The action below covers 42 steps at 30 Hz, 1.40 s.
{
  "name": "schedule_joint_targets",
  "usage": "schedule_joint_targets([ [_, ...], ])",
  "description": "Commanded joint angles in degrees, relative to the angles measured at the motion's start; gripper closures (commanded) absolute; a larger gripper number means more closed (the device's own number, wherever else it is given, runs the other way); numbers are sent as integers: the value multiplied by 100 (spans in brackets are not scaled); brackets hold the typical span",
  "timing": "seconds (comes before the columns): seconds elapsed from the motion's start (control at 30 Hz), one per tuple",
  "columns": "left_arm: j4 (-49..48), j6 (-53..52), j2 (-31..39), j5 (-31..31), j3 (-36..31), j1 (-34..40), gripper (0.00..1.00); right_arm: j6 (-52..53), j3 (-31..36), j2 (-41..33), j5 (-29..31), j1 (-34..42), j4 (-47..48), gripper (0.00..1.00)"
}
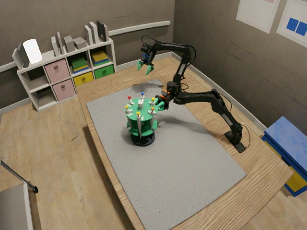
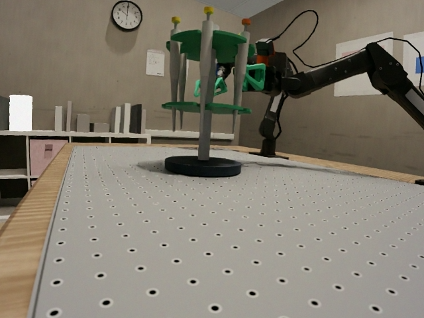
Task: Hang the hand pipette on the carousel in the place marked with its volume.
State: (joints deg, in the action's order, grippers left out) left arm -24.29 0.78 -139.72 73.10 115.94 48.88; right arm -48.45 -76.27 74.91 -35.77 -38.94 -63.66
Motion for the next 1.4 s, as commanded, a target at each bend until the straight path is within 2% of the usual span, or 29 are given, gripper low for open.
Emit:
schedule_joint_targets([
  [0.0, 61, -48, 180, -7, 184, -75, 88, -60, -58, 56, -134, -64, 52, 0],
  [0.3, 61, -48, 180, -7, 184, -75, 88, -60, -58, 56, -134, -64, 52, 0],
  [0.33, 61, -48, 180, -7, 184, -75, 50, -60, -58, 56, -134, -64, 52, 0],
  [1.37, 63, -40, 178, -6, 188, -50, 50, -60, -58, 56, -134, -64, 52, 0],
])
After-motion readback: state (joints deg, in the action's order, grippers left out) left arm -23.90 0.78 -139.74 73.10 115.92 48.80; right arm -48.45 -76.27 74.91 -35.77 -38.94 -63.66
